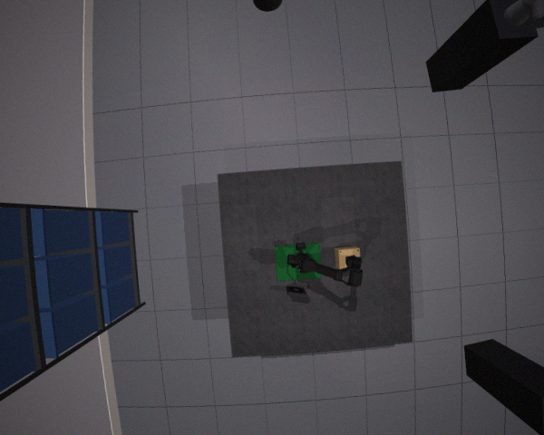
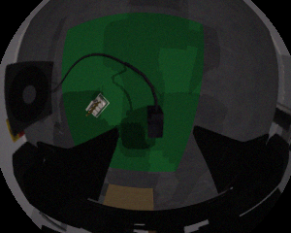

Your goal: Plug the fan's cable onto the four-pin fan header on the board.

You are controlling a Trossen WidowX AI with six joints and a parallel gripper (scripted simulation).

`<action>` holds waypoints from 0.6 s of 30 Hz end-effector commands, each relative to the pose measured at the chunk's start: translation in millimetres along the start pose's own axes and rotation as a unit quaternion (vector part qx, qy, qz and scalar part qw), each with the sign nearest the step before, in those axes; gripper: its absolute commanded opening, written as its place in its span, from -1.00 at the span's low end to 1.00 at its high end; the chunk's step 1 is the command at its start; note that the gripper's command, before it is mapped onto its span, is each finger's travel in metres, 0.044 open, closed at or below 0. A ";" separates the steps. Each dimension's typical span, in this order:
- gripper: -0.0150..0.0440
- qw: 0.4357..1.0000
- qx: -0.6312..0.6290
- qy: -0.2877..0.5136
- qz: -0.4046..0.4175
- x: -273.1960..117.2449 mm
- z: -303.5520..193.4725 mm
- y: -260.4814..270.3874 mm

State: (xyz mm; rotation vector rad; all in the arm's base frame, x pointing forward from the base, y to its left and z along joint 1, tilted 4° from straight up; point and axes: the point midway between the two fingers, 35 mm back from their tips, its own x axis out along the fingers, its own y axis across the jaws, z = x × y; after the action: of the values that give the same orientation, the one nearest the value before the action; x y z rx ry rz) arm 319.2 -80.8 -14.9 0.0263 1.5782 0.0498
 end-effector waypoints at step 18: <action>1.00 1.000 0.002 0.003 0.002 31.6 -3.3 1.7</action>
State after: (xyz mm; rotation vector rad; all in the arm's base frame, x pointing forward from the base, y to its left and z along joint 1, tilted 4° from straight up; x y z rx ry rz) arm 317.6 -79.0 -42.9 0.0268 1.5800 0.0503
